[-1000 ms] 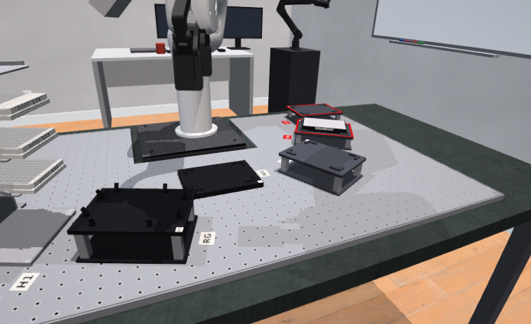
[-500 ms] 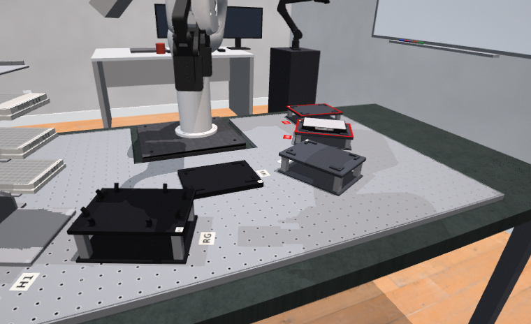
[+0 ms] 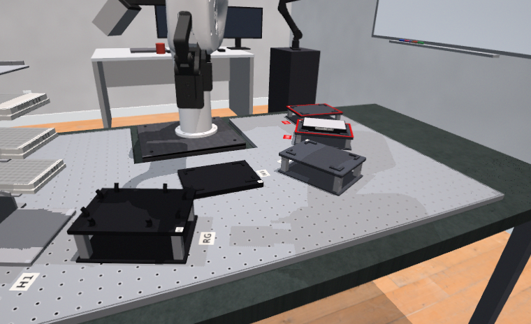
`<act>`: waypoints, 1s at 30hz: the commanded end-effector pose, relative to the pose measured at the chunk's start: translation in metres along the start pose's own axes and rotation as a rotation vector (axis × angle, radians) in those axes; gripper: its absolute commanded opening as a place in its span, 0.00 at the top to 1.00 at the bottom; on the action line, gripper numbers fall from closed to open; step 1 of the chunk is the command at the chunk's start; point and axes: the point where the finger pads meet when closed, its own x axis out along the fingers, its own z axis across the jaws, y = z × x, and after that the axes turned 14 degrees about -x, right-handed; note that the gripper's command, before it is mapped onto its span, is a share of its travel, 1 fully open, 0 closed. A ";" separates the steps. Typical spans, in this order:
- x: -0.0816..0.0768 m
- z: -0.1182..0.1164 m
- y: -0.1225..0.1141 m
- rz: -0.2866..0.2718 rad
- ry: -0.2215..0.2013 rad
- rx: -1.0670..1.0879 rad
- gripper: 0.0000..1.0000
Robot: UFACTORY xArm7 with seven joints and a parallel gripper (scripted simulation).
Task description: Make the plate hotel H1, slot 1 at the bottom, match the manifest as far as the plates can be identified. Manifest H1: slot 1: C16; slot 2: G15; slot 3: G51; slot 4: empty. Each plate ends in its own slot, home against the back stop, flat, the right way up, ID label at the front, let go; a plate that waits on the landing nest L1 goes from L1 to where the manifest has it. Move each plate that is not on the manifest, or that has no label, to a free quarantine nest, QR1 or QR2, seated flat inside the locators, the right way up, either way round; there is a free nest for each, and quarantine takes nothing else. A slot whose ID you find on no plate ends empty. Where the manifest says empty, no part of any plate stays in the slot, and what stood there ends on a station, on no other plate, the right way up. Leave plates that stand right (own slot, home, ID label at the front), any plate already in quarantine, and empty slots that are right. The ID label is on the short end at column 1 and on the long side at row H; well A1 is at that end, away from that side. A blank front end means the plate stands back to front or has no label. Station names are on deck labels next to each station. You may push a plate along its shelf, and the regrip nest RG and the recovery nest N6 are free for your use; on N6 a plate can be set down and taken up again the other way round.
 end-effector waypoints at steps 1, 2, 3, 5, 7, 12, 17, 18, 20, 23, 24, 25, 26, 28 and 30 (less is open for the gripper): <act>0.005 -0.001 0.000 0.000 0.005 0.000 0.00; 0.005 -0.001 0.000 0.000 0.005 0.000 0.00; 0.006 -0.001 0.000 0.000 0.005 0.000 0.00; 0.010 -0.001 0.000 0.000 0.005 0.000 0.00; 0.013 -0.001 0.000 0.000 0.005 0.000 0.00; 0.021 -0.001 0.000 0.000 0.005 0.000 0.00; 0.030 -0.001 0.000 0.000 0.005 0.000 0.00; 0.030 -0.001 0.000 0.000 0.005 0.000 0.00; 0.031 -0.001 0.000 0.000 0.005 0.000 0.00; 0.036 -0.001 0.000 0.000 0.005 0.000 0.00; 0.038 -0.001 0.000 0.000 0.005 0.000 0.00; 0.040 -0.001 0.000 0.000 0.005 0.000 0.00; 0.041 -0.001 0.000 0.000 0.005 0.000 0.00; 0.045 -0.001 0.000 0.000 0.005 0.000 0.00; 0.048 -0.001 0.000 0.000 0.005 0.000 0.00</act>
